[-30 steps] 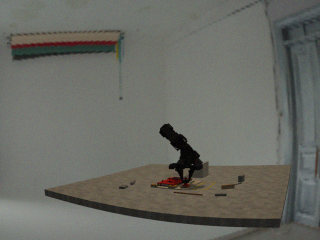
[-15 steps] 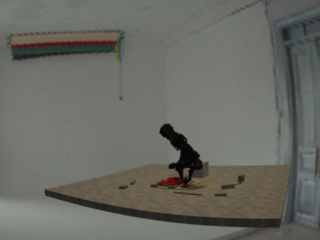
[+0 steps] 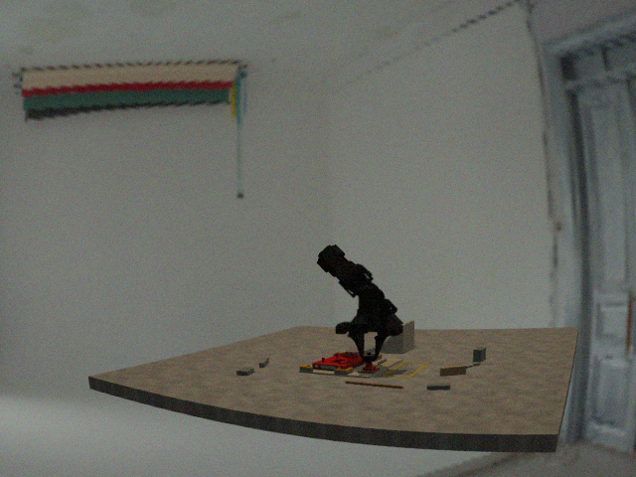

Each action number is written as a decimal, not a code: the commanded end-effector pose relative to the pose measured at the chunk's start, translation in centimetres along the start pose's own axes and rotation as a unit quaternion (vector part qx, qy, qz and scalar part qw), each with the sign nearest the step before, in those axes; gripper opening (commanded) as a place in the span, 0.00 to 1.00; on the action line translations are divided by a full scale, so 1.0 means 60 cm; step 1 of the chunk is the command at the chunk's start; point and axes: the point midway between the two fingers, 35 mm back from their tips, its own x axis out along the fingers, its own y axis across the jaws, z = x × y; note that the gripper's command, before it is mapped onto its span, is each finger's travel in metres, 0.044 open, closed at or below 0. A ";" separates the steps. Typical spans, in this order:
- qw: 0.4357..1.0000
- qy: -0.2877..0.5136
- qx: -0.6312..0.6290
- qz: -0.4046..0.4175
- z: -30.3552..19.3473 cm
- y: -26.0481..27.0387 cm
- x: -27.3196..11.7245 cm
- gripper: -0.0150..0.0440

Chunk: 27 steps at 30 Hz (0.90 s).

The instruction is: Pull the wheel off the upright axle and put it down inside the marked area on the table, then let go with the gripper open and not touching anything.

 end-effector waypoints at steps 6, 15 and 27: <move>1.000 -0.003 0.002 0.003 0.002 0.001 -0.011 0.25; 1.000 -0.004 0.002 0.003 0.002 0.001 -0.016 0.25; 1.000 -0.004 0.002 0.003 0.002 0.001 -0.023 0.25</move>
